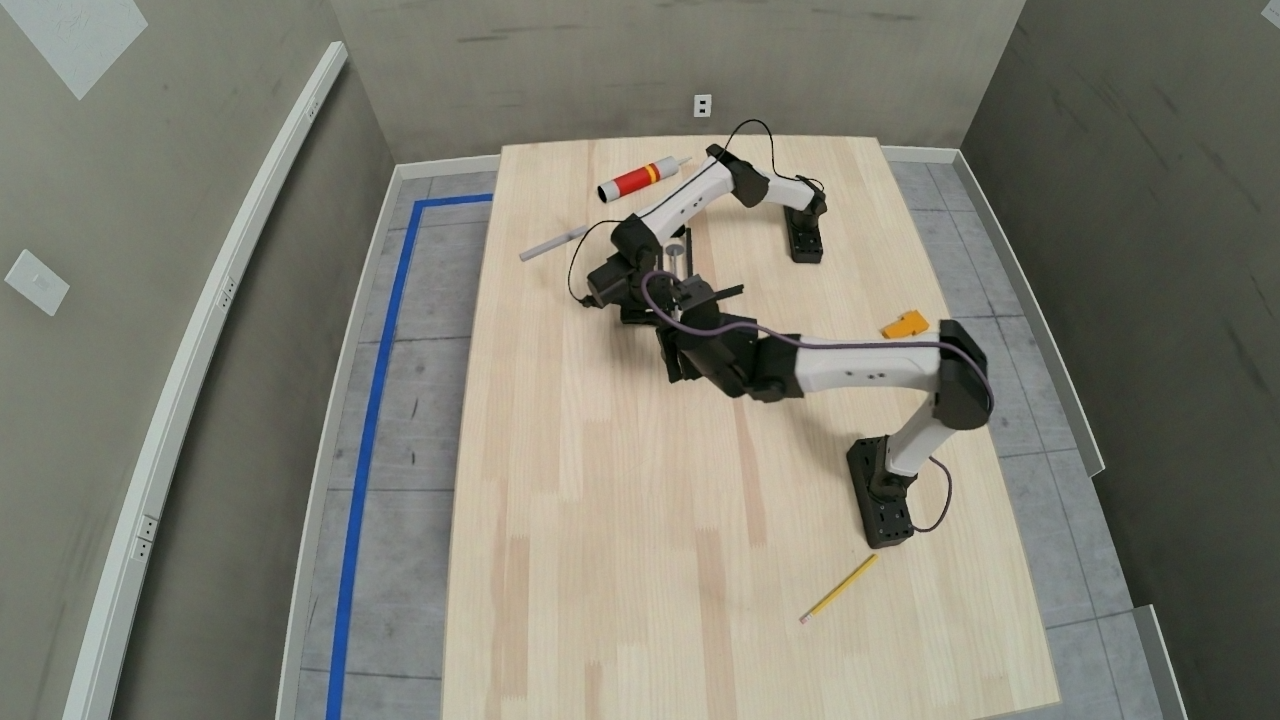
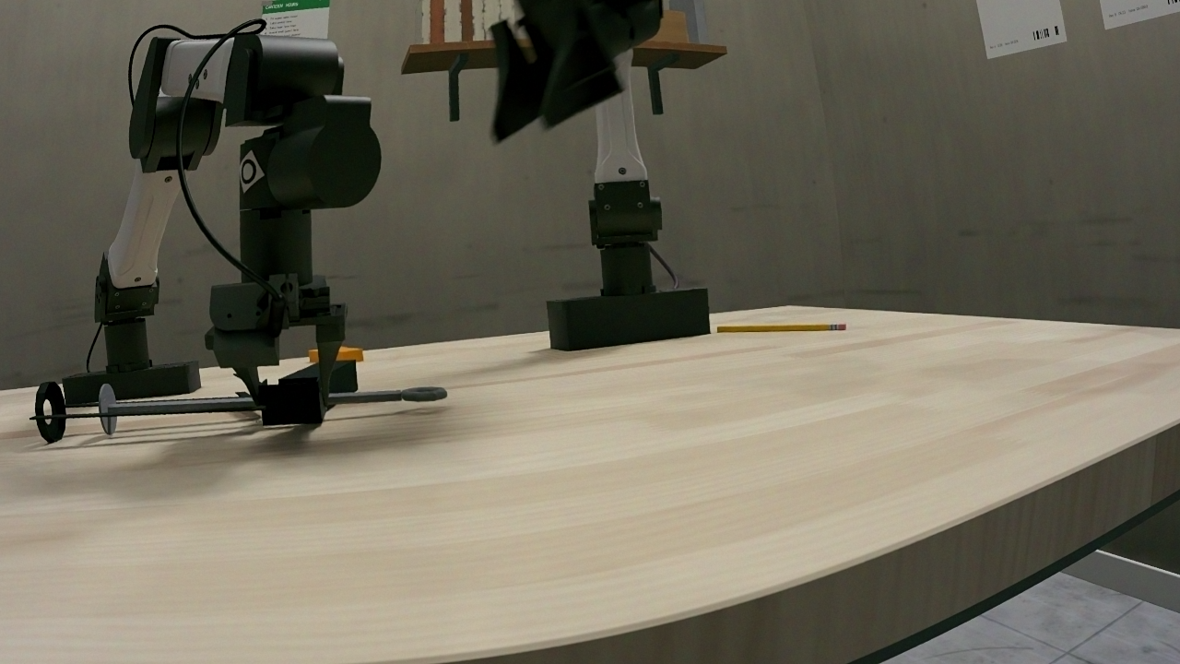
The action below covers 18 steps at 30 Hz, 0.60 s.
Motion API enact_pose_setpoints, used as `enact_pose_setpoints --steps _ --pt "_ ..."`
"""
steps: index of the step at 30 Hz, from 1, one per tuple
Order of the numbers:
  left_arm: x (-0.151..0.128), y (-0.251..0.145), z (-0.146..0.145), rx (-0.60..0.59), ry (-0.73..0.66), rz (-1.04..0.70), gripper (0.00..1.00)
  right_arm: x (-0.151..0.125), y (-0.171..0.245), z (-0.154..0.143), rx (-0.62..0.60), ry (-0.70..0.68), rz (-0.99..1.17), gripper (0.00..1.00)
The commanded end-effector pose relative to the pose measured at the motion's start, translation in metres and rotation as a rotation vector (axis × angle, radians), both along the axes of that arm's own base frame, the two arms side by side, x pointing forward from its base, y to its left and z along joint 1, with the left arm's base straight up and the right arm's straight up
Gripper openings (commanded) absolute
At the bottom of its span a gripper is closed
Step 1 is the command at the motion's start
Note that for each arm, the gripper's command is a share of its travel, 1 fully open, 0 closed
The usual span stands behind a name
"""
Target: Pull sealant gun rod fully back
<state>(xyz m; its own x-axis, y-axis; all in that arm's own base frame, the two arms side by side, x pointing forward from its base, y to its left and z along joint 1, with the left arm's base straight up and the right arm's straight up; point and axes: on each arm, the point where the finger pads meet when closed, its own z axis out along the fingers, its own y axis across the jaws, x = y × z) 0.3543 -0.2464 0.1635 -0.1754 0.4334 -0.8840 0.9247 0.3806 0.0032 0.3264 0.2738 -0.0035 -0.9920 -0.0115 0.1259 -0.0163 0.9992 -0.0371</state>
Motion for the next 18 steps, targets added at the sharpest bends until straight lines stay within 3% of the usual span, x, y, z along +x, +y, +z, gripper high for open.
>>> enact_pose_setpoints --steps 1,3,5,11,18 --pt "-0.009 -0.029 -0.032 0.082 0.028 -0.232 0.65 0.001 0.001 0.006 0.006 -0.014 -0.004 0.56" --pt "-0.004 -0.037 -0.054 0.134 0.024 -0.276 0.65 0.001 0.001 0.006 0.006 -0.014 -0.004 0.56" --pt "-0.004 -0.037 -0.054 0.134 0.024 -0.276 0.65 0.001 0.001 0.006 0.006 -0.014 -0.004 0.56" --pt "0.006 -0.051 -0.129 0.324 0.026 -0.391 0.65 0.001 0.001 0.006 0.006 -0.014 -0.004 0.56" --pt "-0.007 -0.069 -0.174 0.448 0.044 -0.479 0.65 0.001 0.001 0.006 0.006 -0.014 -0.004 0.56"
